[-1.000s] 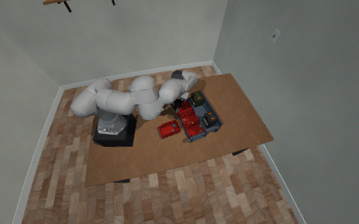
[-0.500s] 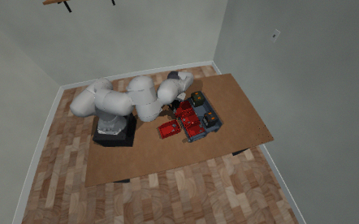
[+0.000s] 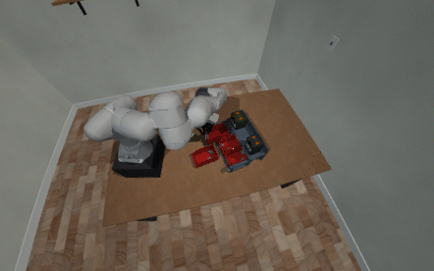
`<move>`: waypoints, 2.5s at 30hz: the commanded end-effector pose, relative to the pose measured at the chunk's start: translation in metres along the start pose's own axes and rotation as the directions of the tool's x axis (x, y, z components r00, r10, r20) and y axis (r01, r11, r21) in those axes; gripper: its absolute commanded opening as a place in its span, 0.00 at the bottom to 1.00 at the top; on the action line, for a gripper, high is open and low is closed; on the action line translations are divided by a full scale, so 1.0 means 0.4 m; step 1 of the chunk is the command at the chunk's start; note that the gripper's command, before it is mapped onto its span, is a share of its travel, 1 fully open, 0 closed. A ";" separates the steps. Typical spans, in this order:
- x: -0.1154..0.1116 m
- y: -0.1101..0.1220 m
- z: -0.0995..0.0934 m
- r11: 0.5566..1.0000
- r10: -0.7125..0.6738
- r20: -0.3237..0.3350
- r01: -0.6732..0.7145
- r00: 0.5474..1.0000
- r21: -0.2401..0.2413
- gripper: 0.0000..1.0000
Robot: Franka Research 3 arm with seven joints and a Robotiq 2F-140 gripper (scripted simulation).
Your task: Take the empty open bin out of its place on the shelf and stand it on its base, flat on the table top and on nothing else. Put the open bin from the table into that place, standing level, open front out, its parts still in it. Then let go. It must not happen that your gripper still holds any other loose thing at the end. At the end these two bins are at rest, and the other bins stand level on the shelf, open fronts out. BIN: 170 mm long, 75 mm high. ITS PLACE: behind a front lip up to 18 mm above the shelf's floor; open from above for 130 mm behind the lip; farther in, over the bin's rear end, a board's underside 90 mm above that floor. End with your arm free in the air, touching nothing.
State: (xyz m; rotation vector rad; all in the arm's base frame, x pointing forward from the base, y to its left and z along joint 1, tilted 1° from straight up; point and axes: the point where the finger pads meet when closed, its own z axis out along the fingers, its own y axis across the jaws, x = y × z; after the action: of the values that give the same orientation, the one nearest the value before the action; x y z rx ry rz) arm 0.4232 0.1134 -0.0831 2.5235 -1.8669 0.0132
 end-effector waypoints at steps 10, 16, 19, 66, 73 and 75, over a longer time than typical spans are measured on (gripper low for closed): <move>-0.005 0.085 0.002 0.999 0.048 0.002 -0.048 0.999 0.014 0.00; -0.006 0.112 0.002 0.999 0.048 0.002 -0.048 0.999 0.014 0.00; -0.007 0.130 0.002 0.999 0.048 0.002 -0.048 0.999 0.014 0.00; -0.010 0.195 0.003 0.999 0.048 0.002 -0.048 0.999 0.014 0.00; -0.011 0.207 0.003 0.999 0.048 0.002 -0.048 0.999 0.014 0.00; -0.011 0.212 0.003 0.999 0.048 0.002 -0.048 0.999 0.014 0.00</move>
State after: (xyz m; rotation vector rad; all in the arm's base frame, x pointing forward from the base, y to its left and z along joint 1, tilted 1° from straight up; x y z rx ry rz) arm 0.3407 0.0931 -0.0858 2.4957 -1.9151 0.0176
